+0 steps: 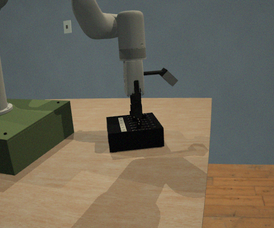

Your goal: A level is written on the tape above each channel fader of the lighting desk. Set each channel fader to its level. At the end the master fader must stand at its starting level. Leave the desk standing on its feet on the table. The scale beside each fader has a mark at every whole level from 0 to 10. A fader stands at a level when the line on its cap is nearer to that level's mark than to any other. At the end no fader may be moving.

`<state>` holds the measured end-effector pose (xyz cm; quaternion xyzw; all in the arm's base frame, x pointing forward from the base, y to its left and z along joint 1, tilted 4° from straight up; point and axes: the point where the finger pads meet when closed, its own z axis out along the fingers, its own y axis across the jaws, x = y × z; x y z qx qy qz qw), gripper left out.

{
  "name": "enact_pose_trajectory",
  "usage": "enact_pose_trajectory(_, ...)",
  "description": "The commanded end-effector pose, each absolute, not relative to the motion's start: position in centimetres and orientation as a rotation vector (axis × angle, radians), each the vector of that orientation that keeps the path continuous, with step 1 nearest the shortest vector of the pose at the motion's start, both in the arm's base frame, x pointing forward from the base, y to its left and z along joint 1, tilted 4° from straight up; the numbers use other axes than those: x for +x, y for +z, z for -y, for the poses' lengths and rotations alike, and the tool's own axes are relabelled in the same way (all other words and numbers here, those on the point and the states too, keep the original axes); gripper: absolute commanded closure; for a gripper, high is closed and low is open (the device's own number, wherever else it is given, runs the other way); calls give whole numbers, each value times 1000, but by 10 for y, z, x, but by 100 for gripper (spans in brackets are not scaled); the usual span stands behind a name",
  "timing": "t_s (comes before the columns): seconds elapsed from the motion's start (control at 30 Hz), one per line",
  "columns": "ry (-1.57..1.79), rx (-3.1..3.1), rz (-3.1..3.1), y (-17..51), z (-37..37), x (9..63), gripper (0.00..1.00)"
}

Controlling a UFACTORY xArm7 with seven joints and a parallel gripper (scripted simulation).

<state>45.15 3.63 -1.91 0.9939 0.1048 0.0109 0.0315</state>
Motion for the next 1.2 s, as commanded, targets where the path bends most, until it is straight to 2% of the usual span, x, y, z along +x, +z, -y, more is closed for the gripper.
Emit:
enact_pose_trajectory(0.0,40,3062,-323,-18,-37,453,100)
enact_pose_trajectory(1.17,40,3062,-323,-18,-35,447,100)
